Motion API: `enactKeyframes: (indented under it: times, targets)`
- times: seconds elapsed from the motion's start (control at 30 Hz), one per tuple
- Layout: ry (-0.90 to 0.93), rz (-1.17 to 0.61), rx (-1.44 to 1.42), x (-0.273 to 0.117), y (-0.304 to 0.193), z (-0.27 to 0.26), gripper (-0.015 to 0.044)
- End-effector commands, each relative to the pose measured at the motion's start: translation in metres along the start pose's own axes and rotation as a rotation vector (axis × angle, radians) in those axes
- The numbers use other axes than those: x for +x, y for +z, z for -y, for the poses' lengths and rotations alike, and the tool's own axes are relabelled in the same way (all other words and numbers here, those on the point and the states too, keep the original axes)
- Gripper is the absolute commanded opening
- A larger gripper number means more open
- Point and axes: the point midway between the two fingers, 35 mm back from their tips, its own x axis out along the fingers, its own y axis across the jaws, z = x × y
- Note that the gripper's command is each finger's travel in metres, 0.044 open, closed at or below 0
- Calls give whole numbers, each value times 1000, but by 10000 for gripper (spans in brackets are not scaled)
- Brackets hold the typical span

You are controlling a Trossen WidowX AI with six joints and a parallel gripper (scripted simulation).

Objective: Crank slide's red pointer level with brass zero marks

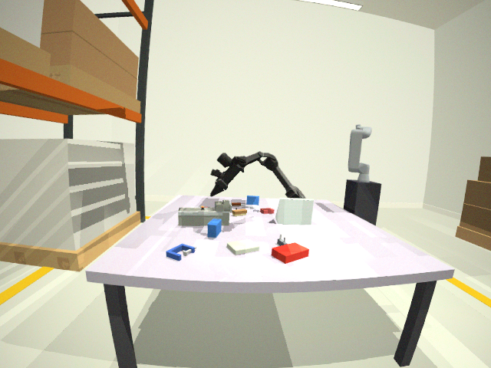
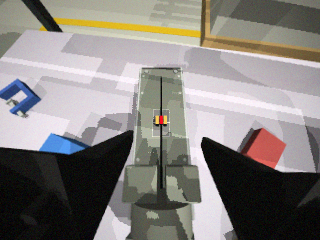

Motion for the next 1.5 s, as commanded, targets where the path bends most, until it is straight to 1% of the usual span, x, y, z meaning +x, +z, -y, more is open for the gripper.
enactKeyframes:
  times: [0.0, 0.33, 0.9, 1.47]
  targets:
    - [0, 0, 0, 0, 0, 0, 256]
    - [0, 0, 0, 0, 0, 0, 0]
    - [0, 0, 0, 0, 0, 0, 0]
    - [0, 0, 0, 0, 0, 0, 440]
